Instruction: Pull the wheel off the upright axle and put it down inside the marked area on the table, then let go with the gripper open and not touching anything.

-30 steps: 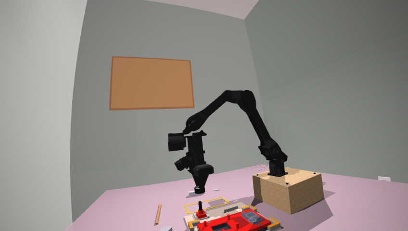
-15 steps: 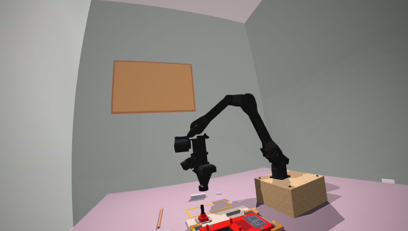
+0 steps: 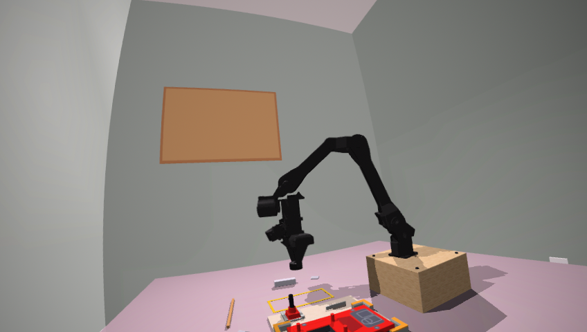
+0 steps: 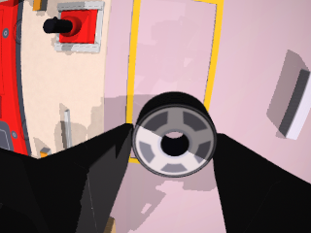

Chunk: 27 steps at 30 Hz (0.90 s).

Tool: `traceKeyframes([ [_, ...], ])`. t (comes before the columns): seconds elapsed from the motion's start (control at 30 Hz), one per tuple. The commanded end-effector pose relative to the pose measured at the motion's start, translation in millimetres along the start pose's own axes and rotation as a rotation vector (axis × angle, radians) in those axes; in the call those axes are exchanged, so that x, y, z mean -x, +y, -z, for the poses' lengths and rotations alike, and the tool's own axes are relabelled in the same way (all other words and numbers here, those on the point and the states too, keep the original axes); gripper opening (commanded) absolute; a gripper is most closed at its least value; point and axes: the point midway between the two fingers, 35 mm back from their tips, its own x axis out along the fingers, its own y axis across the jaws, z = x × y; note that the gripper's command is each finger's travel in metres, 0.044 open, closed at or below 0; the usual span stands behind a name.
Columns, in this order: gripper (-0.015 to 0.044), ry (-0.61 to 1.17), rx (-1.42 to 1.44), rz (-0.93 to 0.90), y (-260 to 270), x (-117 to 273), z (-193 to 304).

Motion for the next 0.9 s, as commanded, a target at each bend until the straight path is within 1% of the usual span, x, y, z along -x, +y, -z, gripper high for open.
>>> traceKeyframes([
  [0.0,0.0,0.002,0.005,-0.001,0.5,-9.4,1.8],
  [0.27,0.0,0.002,0.005,-0.001,0.1,-26.6,0.9],
  [0.67,0.0,0.002,0.005,-0.002,0.8,-97.1,2.3],
  [0.87,0.0,0.003,0.005,-0.002,1.0,-100.9,2.8],
])
